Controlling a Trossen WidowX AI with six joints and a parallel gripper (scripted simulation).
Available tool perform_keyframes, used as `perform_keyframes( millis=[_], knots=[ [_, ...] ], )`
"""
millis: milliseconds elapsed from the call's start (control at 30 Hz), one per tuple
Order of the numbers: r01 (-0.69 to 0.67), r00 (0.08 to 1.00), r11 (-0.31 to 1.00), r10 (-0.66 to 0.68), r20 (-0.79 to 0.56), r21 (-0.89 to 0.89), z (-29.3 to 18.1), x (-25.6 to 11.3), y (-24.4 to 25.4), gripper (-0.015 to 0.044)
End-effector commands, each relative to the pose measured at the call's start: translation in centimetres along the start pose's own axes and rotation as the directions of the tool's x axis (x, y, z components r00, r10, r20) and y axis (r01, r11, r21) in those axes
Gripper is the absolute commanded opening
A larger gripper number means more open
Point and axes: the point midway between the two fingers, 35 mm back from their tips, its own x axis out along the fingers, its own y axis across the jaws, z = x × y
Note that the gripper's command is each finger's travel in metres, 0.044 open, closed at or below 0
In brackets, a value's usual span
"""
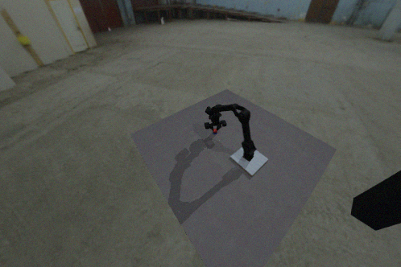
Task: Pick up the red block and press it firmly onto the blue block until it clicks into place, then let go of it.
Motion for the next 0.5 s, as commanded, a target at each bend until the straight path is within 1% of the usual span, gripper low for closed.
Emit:
perform_keyframes(
  millis=[0, 200, 233, 467],
  knots=[
    [0.0, 1.0, 1.0, 0.0, 0.0, 0.0, 0.01, -0.03, 0.0, 0.0053],
    [0.0, 1.0, 1.0, 0.0, 0.0, 0.0, 0.01, -0.03, 0.0, 0.021],
    [0.0, 1.0, 1.0, 0.0, 0.0, 0.0, 0.01, -0.03, 0.0, 0.022],
    [0.0, 1.0, 1.0, 0.0, 0.0, 0.0, 0.04, -0.25, 0.03, 0.022]
  ],
)
